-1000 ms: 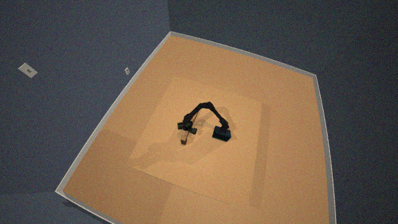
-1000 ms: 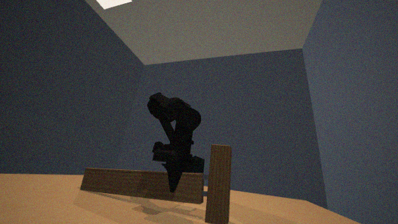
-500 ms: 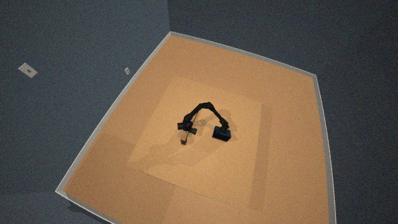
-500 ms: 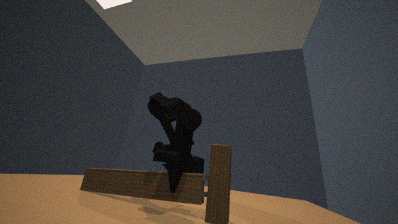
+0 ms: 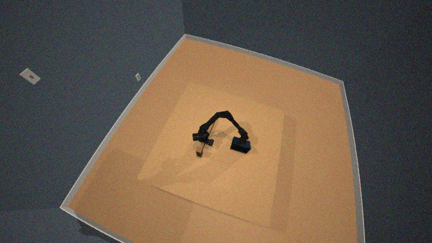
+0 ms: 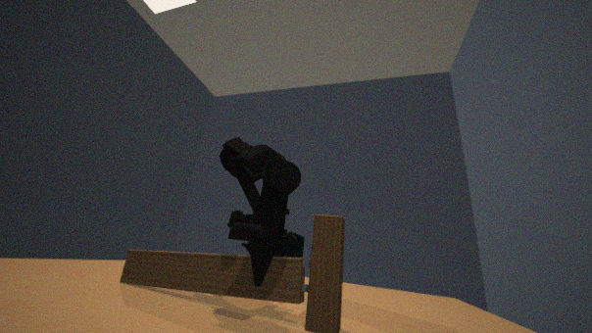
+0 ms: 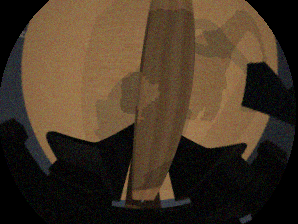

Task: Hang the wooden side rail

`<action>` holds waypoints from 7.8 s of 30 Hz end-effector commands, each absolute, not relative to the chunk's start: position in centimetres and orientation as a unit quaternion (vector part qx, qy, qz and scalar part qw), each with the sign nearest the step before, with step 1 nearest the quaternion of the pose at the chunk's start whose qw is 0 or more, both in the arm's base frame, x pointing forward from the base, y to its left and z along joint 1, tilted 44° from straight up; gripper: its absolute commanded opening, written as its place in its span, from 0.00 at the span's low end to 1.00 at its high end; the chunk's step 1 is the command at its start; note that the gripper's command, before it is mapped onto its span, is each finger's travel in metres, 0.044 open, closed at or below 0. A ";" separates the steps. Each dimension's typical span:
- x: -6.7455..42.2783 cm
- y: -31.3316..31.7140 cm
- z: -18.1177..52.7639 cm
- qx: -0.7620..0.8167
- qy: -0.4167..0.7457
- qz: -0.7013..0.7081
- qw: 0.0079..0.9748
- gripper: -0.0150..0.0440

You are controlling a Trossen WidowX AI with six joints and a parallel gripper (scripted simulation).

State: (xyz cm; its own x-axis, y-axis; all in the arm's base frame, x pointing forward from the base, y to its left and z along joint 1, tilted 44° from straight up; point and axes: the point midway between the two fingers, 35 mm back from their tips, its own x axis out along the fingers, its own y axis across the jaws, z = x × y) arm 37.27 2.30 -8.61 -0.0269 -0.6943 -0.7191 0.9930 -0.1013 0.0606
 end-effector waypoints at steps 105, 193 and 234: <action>37.3 3.6 -9.4 0.310 0.242 -0.672 0.628 0.25; 37.4 3.2 -10.2 0.310 0.242 -0.672 0.628 0.25; 37.4 2.7 -10.7 0.310 0.242 -0.672 0.628 0.25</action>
